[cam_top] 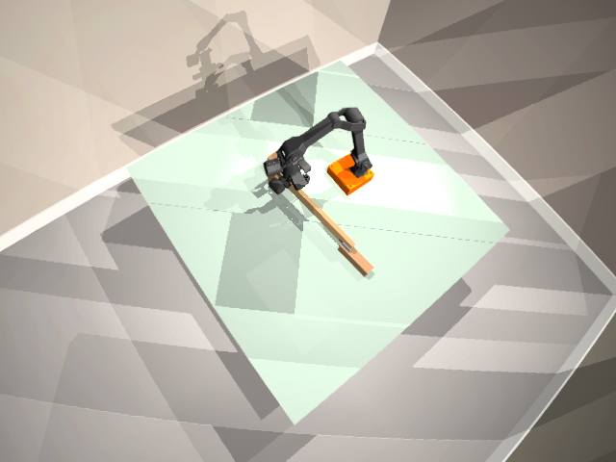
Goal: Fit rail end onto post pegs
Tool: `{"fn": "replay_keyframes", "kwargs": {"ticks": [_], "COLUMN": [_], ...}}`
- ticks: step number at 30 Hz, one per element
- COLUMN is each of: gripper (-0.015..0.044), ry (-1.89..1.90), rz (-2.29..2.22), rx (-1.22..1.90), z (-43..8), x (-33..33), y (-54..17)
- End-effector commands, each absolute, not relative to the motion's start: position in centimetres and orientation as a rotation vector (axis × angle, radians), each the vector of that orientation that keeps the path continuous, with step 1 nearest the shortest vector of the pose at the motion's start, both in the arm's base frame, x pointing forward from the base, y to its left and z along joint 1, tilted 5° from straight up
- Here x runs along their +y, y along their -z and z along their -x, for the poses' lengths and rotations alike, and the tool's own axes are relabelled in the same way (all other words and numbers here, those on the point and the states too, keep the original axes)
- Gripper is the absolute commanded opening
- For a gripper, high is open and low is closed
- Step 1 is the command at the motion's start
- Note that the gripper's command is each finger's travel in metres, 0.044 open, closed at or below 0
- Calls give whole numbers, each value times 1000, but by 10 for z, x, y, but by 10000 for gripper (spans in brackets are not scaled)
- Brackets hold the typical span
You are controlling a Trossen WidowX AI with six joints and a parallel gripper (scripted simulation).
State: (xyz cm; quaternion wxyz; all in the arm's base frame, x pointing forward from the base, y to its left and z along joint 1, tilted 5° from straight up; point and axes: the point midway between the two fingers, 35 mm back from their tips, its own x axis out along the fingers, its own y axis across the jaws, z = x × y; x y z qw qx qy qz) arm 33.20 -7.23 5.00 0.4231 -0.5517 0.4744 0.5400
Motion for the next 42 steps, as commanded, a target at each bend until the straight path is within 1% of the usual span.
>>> {"fn": "replay_keyframes", "kwargs": {"ticks": [1, 21, 37, 38, 42], "gripper": [0, 0, 420, 440, 440], "ry": [-1344, -1343, -1356, -1356, -1355], "rz": [1388, 1389, 1379, 1379, 1380], "rx": [1184, 1184, 1187, 1187, 1187], "z": [-335, -336, -333, -333, -333], "x": [-75, -81, -76, -76, -74], "y": [-53, -54, -51, -51, -52]}}
